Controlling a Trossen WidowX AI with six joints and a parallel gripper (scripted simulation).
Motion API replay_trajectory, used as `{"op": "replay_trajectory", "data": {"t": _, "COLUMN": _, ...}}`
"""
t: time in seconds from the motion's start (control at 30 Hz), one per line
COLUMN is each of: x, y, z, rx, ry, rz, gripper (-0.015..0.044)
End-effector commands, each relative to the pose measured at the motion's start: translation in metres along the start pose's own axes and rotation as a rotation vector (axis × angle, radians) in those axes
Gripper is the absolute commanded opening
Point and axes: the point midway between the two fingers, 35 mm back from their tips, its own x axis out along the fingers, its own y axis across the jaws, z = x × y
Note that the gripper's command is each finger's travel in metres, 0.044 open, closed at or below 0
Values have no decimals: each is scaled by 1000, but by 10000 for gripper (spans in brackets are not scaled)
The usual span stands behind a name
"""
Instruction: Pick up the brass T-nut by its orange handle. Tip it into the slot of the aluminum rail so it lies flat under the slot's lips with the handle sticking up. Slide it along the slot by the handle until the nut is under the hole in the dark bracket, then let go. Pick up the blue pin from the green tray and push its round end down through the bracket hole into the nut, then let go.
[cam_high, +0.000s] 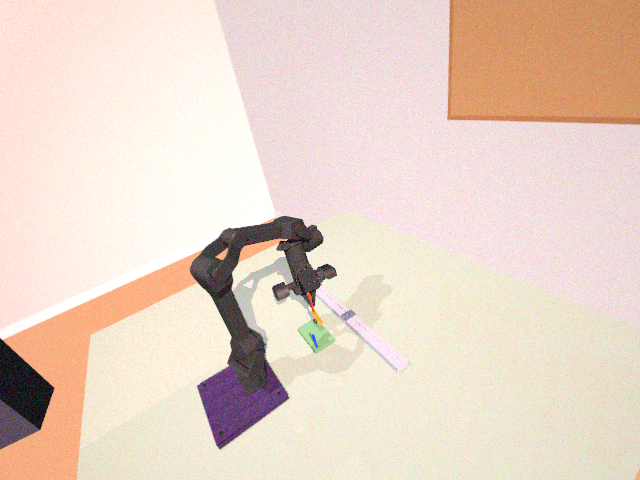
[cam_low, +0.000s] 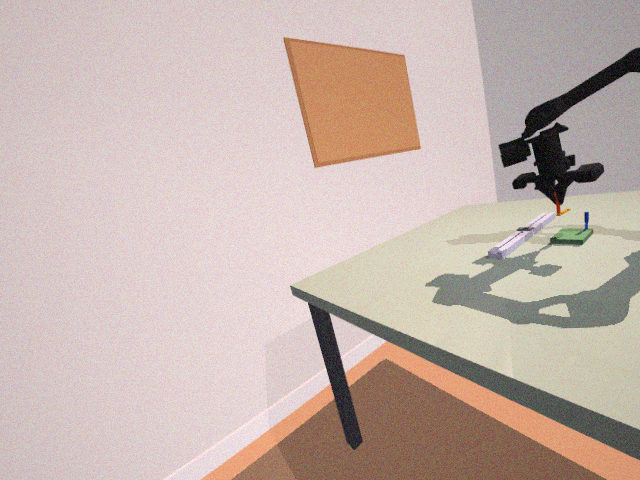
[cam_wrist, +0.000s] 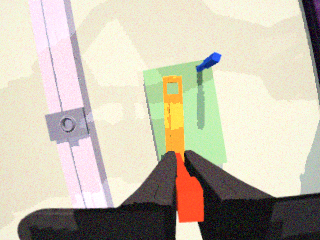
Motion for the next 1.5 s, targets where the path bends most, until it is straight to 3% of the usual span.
{"op": "replay_trajectory", "data": {"t": 0.0, "x": -9, "y": 1, "z": 2, "rx": 3, "ry": 0, "rz": 7, "gripper": -150}}
{"op": "replay_trajectory", "data": {"t": 0.5, "x": -28, "y": 0, "z": 6, "rx": 3, "ry": 0, "rz": 7, "gripper": -150}}
{"op": "replay_trajectory", "data": {"t": 1.47, "x": -44, "y": 27, "z": -28, "rx": -31, "ry": 11, "rz": 27, "gripper": -150}}
